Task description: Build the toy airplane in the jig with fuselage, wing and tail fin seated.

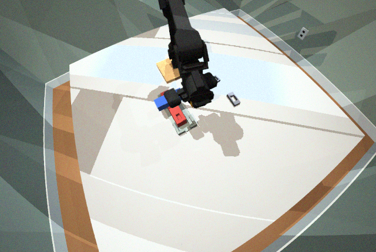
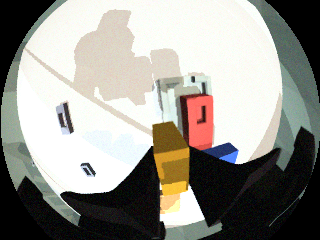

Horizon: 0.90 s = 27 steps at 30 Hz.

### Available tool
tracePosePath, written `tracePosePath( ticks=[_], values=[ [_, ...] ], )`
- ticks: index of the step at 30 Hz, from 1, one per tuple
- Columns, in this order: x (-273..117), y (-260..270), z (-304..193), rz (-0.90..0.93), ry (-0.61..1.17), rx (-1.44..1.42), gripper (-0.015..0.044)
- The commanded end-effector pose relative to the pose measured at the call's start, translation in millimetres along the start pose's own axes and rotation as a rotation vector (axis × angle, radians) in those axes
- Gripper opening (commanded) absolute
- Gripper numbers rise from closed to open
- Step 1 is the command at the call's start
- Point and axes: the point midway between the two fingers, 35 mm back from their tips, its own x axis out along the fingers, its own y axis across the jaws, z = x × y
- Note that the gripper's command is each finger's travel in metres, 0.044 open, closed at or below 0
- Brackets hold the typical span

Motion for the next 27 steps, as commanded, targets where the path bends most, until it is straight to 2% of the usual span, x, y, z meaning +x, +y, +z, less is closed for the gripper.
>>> tracePosePath(
  ticks=[1,19,22,27],
  values=[
    [2.1,-13.5,2.0,-0.002,-0.002,-0.002,0.0000],
    [13.4,-65.5,-0.6,0.000,0.004,-0.001,0.0000],
    [13.2,-65.5,-0.6,0.000,0.004,-0.001,0.0065],
    [13.4,-65.5,-0.6,0.000,0.004,-0.001,0.0065]
  ],
)
